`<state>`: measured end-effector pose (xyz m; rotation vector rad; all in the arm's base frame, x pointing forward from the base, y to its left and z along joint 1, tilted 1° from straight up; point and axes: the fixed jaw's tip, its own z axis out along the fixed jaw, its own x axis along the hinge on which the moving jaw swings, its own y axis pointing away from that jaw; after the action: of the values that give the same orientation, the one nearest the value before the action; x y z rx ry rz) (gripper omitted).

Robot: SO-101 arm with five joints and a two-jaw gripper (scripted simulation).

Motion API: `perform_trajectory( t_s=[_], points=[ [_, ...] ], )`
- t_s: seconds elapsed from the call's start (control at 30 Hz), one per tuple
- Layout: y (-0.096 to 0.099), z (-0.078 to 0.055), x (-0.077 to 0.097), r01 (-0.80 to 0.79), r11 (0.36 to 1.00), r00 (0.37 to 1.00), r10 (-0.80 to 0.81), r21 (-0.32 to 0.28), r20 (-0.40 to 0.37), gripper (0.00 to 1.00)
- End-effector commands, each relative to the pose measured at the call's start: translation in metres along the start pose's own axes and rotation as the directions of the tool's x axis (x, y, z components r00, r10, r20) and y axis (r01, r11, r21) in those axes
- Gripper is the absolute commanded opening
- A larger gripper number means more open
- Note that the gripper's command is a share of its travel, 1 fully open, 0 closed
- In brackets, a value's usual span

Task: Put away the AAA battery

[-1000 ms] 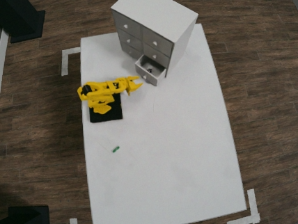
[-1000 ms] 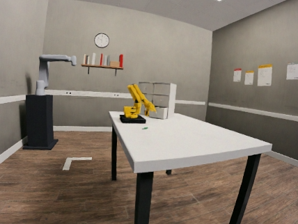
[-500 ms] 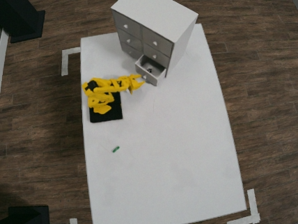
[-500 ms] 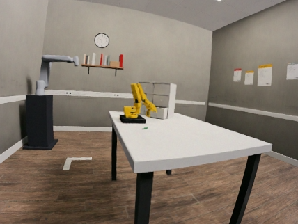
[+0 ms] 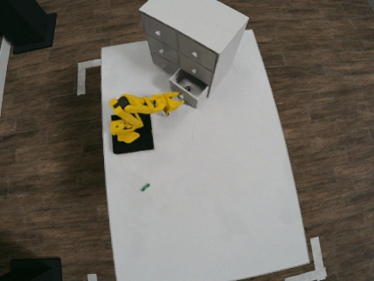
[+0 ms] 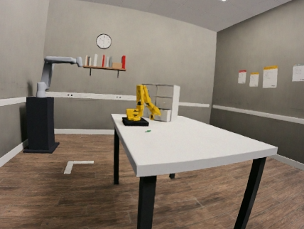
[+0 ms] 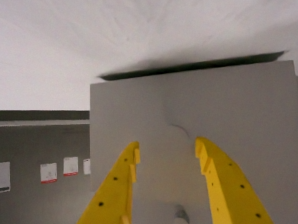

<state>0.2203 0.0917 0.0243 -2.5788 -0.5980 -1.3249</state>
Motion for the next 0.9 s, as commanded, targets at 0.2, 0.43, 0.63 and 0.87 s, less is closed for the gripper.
perform_trajectory(
  t_s=[0.2, 0.43, 0.63, 0.87],
  points=[
    [-0.0037, 0.0053, 0.0, 0.014, 1.0, 1.0, -0.014, 0.012, -0.001, 0.21],
    [-0.0037, 0.0053, 0.0, 0.014, 1.0, 1.0, -0.014, 0.012, -0.001, 0.21],
    [-0.0041, 0.0056, -0.0002, 0.015, 1.0, 1.0, -0.015, 0.014, -0.001, 0.21],
    [-0.0051, 0.0062, -0.0005, 0.017, 1.0, 1.0, -0.017, 0.017, -0.001, 0.21]
  ],
)
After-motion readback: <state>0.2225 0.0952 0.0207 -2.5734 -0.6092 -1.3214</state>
